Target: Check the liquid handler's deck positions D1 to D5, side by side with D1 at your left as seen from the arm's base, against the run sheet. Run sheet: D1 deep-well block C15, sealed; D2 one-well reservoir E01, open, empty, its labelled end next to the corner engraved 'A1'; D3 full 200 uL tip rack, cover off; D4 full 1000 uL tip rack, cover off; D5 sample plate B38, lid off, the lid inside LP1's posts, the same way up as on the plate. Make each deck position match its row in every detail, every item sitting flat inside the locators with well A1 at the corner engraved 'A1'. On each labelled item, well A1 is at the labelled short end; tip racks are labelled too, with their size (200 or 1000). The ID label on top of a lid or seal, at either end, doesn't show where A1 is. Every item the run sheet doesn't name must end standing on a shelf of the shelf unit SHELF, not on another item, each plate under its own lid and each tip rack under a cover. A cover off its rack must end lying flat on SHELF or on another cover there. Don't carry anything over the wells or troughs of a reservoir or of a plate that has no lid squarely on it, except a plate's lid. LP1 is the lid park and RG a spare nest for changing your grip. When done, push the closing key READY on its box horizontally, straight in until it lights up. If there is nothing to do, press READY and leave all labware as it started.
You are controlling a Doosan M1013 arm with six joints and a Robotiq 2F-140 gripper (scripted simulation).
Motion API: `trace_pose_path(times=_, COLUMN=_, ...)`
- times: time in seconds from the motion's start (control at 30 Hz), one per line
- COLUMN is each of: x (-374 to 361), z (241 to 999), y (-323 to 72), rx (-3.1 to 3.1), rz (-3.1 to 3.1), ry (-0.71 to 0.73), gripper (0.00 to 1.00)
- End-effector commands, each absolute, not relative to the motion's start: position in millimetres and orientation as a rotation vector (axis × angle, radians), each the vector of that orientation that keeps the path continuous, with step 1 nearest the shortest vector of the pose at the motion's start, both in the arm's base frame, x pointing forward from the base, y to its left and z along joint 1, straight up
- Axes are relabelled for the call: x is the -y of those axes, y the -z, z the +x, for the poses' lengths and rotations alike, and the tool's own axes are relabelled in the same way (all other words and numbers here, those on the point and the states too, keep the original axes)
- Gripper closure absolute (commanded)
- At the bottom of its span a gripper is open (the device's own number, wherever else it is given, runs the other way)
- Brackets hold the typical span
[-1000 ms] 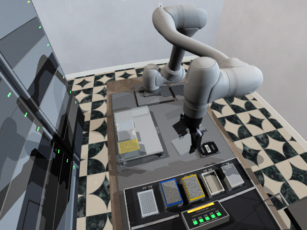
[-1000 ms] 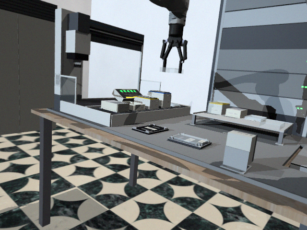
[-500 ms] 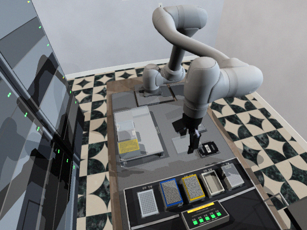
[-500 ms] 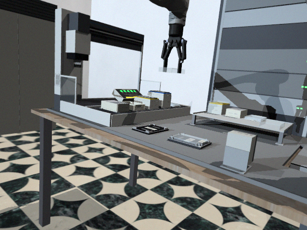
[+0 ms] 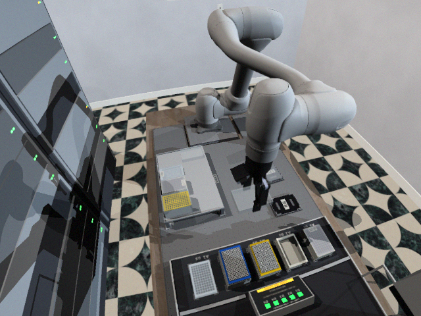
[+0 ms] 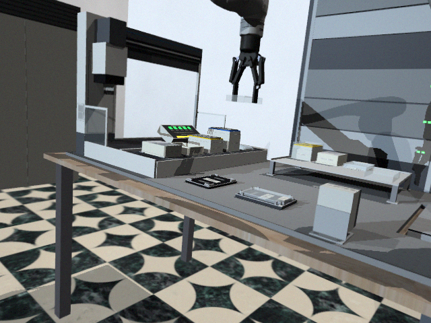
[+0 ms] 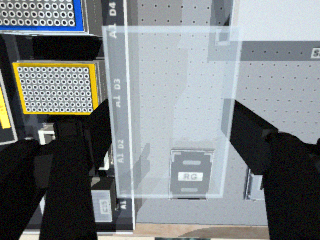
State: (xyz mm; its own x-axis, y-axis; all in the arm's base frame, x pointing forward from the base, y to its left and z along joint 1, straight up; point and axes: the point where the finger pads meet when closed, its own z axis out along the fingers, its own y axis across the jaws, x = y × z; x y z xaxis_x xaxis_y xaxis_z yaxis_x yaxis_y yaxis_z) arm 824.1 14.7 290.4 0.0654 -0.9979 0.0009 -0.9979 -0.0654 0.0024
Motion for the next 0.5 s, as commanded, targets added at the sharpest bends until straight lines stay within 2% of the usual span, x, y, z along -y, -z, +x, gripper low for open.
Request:
trace_pose_path(times=0.0, x=-14, z=817, y=-292, rx=2.147, rz=2.293, ry=-0.001, gripper=0.90)
trace_pose_path(times=0.47, x=-12, z=747, y=-292, rx=2.147, rz=2.293, ry=-0.001, gripper=0.90)
